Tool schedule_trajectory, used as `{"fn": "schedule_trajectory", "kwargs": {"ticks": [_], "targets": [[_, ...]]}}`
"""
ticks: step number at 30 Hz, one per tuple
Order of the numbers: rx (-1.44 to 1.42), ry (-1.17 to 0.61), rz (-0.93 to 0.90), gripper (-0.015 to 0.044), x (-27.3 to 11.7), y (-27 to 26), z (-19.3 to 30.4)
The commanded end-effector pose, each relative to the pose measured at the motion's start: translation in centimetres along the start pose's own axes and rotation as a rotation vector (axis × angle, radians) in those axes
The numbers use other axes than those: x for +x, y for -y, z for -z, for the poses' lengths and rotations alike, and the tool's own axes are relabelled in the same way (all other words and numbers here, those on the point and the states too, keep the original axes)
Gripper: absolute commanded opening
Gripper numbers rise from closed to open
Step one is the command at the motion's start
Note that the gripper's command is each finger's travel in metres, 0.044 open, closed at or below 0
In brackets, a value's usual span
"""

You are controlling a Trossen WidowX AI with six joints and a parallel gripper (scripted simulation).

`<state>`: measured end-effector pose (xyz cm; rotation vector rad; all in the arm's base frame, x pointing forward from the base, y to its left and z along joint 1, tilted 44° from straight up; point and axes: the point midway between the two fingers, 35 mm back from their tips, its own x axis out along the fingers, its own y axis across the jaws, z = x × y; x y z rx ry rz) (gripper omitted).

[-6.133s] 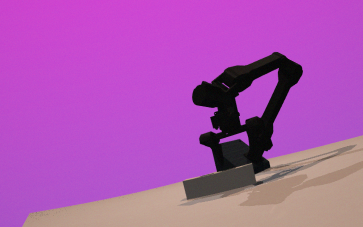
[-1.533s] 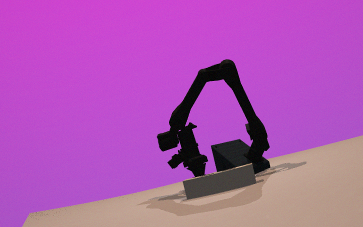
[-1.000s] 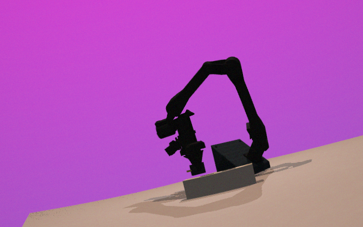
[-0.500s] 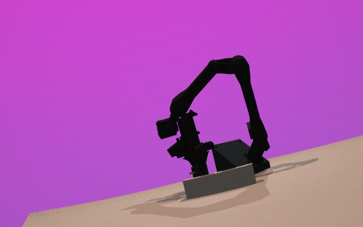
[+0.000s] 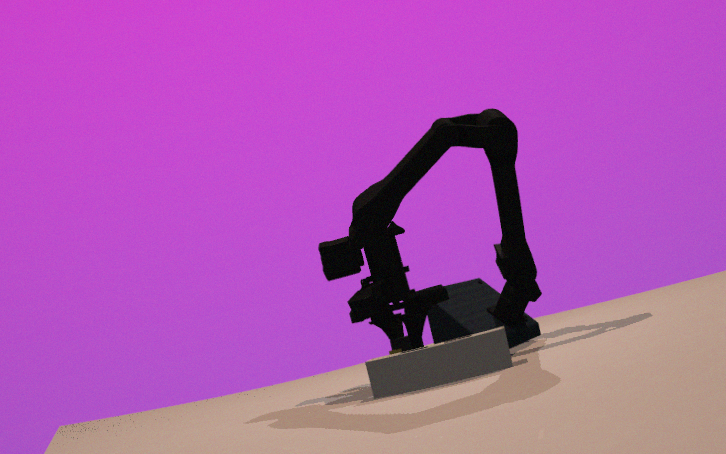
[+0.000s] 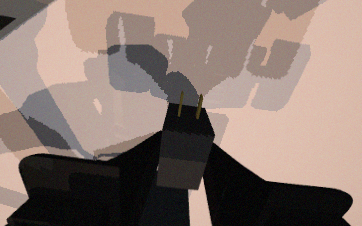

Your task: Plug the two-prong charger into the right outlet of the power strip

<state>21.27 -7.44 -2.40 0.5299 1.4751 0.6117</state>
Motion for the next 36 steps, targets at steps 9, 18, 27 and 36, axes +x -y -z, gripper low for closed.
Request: {"fn": "schedule_trajectory", "kwargs": {"ticks": [9,18,27,36], "targets": [[-0.259,0.005,0.012,0.0,1.0,-2.5,-0.7],[-0.451,0.005,0.016,0.0,1.8,-4.3,-1.1],[-0.521,0.006,0.017,0.0,2.0,-5.2,-1.6],[-0.537,0.006,0.018,0.0,1.9,-6.1,-2.9]]}}
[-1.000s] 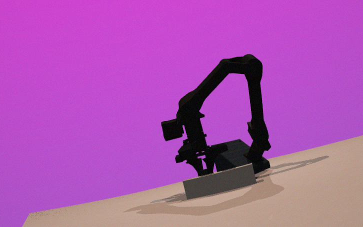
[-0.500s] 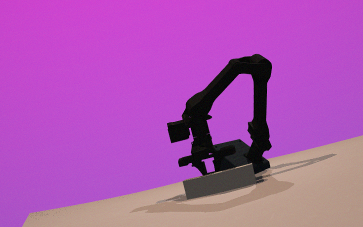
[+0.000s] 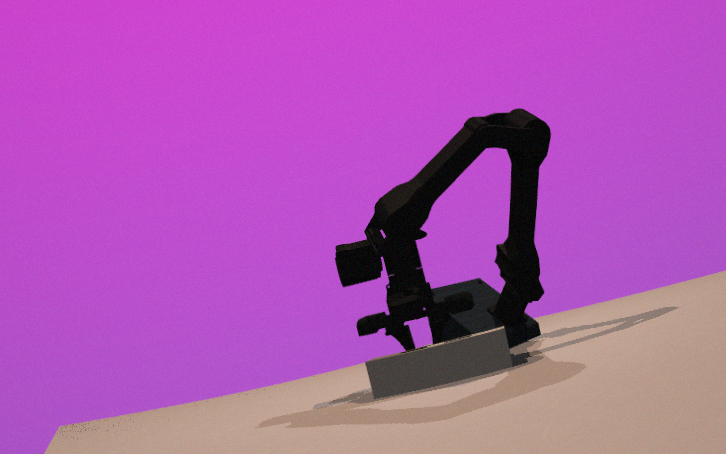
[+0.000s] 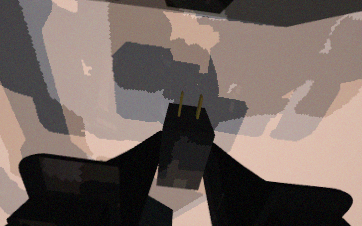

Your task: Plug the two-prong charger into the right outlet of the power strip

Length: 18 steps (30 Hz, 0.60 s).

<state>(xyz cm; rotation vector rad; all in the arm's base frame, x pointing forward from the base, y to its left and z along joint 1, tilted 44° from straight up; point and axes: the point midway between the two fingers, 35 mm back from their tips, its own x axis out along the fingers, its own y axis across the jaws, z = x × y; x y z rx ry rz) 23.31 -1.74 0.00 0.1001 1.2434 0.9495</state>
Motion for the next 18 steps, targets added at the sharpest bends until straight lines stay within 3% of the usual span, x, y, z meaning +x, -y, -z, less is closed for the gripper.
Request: {"fn": "schedule_trajectory", "kwargs": {"ticks": [1,18], "targets": [[-0.004,0.003,0.001,0.0,-0.1,-0.1,-0.8],[-0.035,0.006,-0.001,0.0,-0.2,-0.5,-3.8]]}}
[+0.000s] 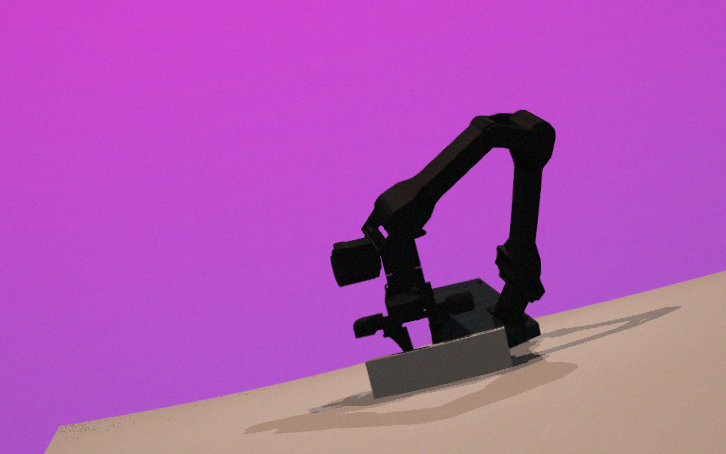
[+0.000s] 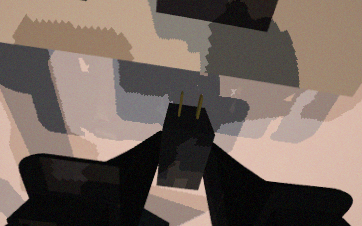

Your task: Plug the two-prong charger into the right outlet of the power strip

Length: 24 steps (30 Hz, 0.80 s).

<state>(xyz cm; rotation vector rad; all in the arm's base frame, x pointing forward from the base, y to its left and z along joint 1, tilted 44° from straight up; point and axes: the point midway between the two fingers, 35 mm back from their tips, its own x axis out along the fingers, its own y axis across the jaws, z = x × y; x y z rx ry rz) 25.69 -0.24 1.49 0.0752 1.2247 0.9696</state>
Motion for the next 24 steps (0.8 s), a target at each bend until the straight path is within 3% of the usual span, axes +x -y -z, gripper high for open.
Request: {"fn": "schedule_trajectory", "kwargs": {"ticks": [1,24], "targets": [[-0.002,0.004,-0.001,0.0,-0.07,-0.09,-0.72],[-0.003,0.004,-0.001,0.0,-0.1,-0.11,-1.04]]}}
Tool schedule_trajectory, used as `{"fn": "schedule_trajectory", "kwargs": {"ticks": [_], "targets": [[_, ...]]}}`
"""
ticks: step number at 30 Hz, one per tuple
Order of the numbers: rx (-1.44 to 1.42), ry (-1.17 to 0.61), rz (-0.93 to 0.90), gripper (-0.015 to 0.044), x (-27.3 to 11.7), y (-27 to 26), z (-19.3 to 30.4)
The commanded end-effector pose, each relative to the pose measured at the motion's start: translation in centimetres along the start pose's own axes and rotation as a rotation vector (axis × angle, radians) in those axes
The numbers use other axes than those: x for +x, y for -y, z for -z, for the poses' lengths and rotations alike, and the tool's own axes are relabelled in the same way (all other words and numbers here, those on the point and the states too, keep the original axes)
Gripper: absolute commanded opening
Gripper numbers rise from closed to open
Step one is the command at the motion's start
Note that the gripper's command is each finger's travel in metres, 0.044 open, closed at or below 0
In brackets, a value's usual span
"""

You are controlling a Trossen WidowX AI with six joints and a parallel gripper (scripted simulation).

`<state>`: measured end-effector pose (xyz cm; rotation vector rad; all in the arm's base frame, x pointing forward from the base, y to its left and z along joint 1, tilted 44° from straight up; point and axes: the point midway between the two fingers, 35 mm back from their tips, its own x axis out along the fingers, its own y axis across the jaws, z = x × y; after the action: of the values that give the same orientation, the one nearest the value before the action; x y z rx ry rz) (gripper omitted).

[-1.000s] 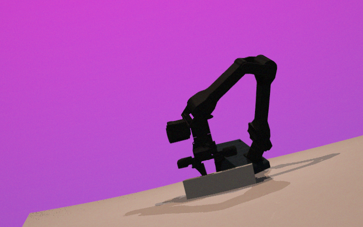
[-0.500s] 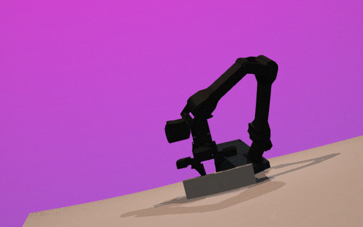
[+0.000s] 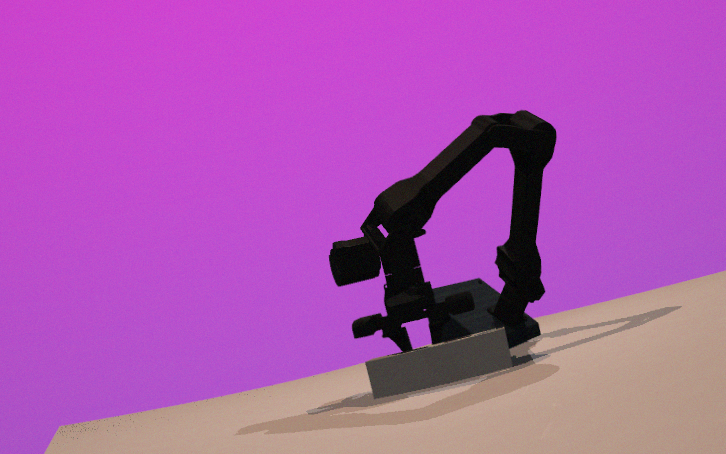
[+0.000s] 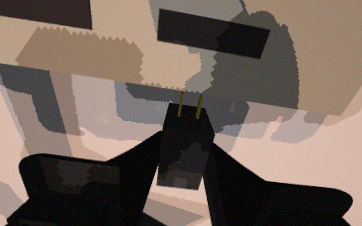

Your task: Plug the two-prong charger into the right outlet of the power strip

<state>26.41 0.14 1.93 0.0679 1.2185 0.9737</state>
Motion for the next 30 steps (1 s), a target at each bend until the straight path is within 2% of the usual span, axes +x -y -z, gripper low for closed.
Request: {"fn": "schedule_trajectory", "kwargs": {"ticks": [1,30], "targets": [[0.007,0.002,-0.003,0.0,-0.03,-0.06,-0.16],[0.006,0.002,-0.003,0.0,-0.06,-0.06,-0.76]]}}
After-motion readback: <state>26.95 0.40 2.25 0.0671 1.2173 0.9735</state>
